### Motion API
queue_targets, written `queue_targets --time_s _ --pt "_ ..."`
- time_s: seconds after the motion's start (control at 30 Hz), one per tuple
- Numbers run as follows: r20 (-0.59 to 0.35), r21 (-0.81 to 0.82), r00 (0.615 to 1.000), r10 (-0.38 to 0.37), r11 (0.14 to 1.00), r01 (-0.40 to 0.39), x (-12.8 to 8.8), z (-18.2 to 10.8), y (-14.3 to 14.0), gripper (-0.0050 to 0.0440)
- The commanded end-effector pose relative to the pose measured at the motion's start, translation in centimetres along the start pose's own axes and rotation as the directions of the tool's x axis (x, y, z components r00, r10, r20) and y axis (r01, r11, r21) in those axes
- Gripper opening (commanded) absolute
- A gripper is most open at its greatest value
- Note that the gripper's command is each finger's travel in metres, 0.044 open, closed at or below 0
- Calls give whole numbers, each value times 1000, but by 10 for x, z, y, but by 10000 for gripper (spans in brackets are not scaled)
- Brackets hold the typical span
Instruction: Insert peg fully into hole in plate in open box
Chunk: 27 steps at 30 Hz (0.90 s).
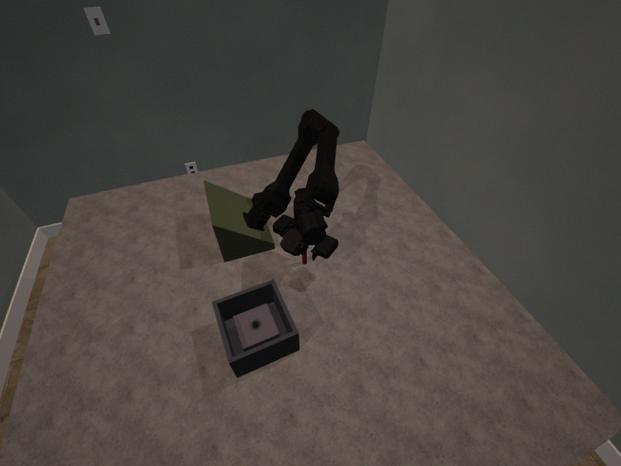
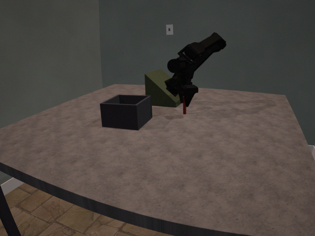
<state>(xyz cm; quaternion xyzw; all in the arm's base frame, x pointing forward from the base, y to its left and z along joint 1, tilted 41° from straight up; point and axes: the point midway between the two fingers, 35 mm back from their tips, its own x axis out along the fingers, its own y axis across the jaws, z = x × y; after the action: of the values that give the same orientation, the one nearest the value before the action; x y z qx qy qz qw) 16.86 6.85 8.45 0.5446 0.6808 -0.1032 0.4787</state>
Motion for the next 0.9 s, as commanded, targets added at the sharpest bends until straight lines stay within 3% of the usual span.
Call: queue_targets --time_s 0.0,0.17,0.57,0.87 --pt "-7 4 1000 2 1000 -2 2 -1 -1 248" --pt "-7 4 1000 2 1000 -2 2 -1 -1 128" --pt "-7 4 1000 2 1000 -2 2 -1 -1 75" --pt "-5 5 1000 3 1000 -3 0 -1 -1 0"
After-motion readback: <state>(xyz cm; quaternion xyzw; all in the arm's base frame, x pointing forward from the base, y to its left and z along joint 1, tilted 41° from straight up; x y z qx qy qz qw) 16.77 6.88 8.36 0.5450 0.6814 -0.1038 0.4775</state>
